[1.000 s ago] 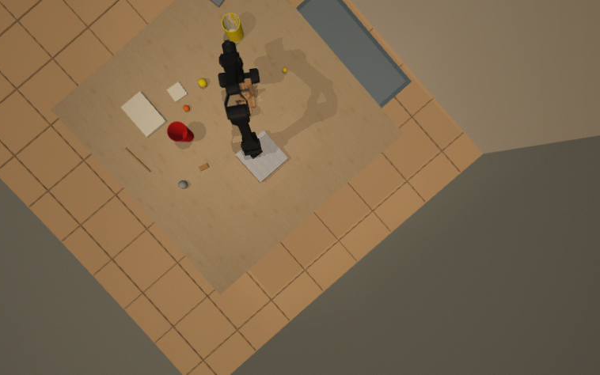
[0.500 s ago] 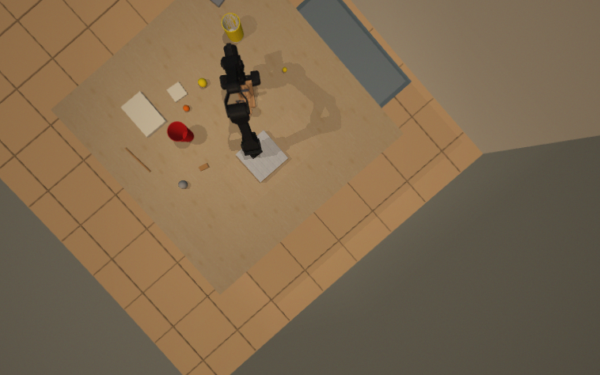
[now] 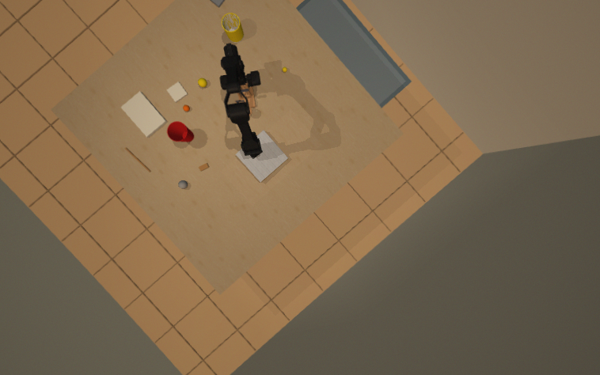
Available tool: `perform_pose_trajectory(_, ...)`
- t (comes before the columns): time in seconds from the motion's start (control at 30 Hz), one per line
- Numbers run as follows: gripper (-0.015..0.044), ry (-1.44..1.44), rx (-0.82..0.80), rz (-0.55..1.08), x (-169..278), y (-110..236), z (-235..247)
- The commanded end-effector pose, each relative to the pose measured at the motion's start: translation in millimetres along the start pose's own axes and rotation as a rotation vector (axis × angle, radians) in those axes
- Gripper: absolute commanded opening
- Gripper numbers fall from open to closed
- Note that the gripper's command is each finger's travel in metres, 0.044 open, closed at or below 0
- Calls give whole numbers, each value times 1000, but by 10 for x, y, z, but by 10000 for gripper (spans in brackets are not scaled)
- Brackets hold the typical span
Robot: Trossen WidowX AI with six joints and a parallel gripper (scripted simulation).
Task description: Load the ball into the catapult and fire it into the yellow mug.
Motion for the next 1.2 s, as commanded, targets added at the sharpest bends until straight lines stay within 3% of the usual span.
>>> perform_pose_trajectory(0.0,131,0,-1,-1,-2,3,1)
perform_pose_trajectory(0.13,85,0,-1,-1,-4,31,1)
perform_pose_trajectory(0.27,0,0,0,0,-8,473,0)
perform_pose_trajectory(1.17,0,4,0,7,-19,135,-4)
Point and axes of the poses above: the point midway between the two fingers, 35 mm back from their tips, its own y axis back along the fingers, its own z axis across the jaws, x = y × z, the point moved 3 cm from there along y, back along the fingers, and after that the axes turned 3 degrees about y, right-handed, at the moved point
